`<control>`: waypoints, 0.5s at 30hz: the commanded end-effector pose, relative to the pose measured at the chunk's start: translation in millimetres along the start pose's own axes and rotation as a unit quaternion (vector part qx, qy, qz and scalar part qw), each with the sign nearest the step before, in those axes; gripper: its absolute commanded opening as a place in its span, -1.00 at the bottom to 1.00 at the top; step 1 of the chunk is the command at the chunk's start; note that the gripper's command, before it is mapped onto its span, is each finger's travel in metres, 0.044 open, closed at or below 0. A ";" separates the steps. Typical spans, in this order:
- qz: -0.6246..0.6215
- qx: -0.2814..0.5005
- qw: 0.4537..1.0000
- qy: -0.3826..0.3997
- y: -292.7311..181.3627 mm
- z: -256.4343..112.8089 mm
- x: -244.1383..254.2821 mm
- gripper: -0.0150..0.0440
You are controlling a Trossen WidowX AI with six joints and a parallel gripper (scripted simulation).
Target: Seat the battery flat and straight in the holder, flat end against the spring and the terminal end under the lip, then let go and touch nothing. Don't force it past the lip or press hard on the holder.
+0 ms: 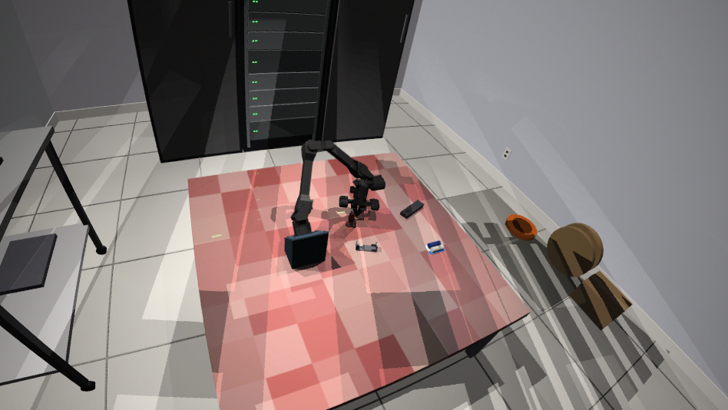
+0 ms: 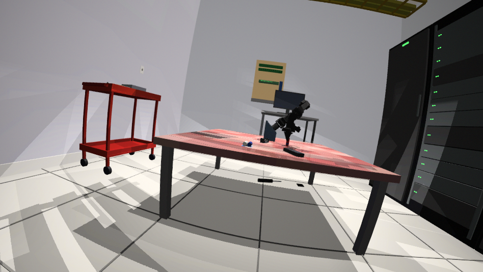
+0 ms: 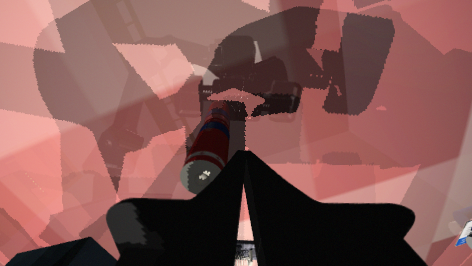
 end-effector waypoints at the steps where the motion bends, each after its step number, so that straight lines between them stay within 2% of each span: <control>1: 0.000 -0.003 1.000 0.000 0.0 -0.8 7.9 -0.49; 15: 0.000 -0.003 1.000 0.001 -5.0 -0.4 30.2 -0.49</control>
Point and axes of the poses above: the point midway between the two fingers, 35 mm back from their tips, its own z axis out along the fingers, its own x axis across the jaws, y = z × x, the point moved 6 cm from there along -z, back along the fingers, and after that the axes turned 11 degrees about z, right-handed, at the moved point
